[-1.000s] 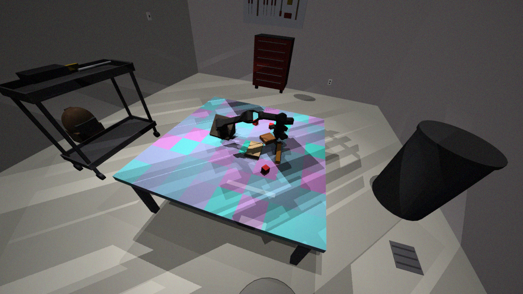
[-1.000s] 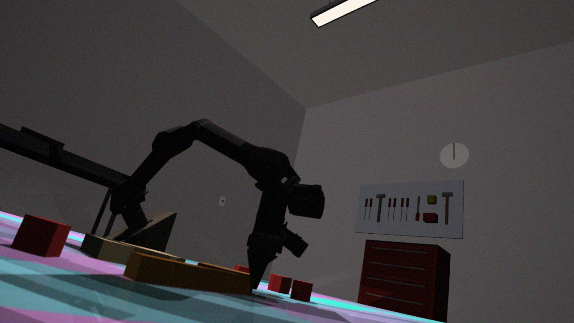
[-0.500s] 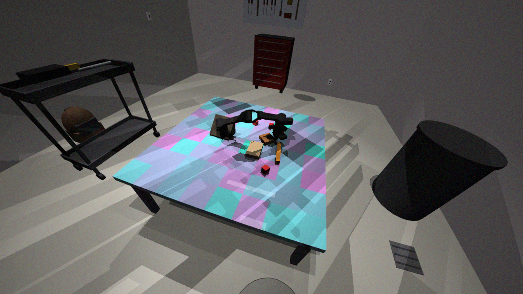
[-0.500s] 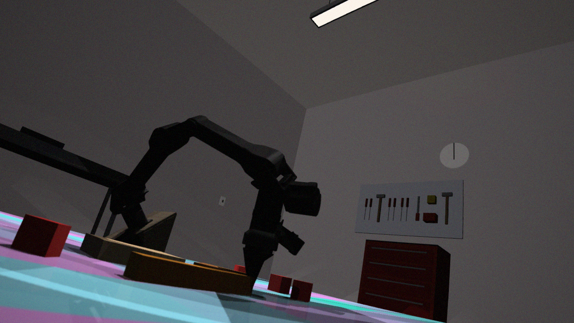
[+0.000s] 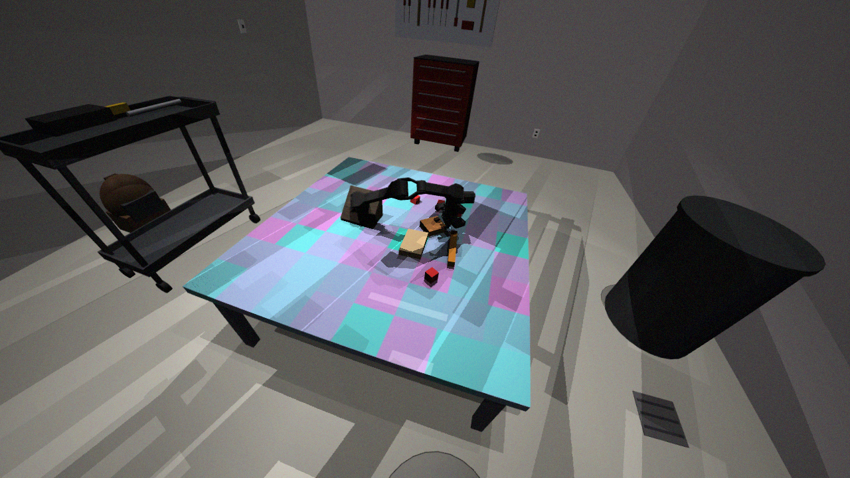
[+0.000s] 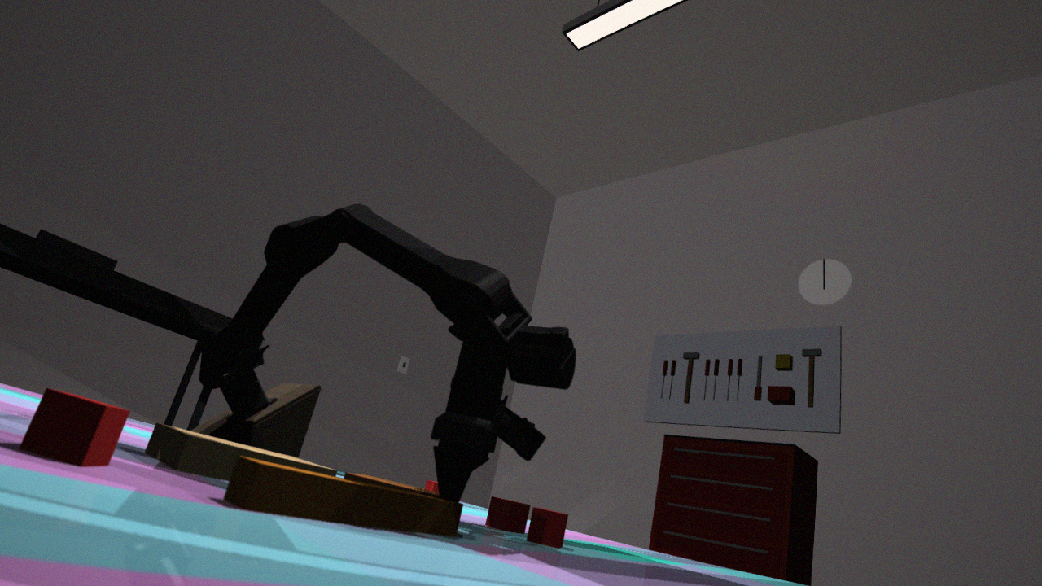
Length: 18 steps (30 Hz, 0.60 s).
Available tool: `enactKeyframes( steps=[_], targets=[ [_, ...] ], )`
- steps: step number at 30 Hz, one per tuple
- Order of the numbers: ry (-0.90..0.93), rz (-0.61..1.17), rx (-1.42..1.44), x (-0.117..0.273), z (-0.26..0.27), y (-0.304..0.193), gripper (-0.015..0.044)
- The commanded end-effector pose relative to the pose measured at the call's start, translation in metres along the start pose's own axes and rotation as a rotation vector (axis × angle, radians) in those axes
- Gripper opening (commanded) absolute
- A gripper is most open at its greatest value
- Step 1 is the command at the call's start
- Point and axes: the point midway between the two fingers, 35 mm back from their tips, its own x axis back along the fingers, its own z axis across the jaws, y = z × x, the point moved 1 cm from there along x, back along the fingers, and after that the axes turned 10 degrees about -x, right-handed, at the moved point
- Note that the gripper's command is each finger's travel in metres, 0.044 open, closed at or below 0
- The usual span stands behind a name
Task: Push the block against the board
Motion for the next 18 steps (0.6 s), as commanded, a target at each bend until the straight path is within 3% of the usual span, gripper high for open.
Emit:
enactKeyframes(
  steps=[1,18],
  targets=[
    [0.0,0.01,0.01,-0.003,0.0,-0.005,0.0],
    [0.0,0.01,0.01,-0.003,-0.002,-0.015,0.0]
  ],
)
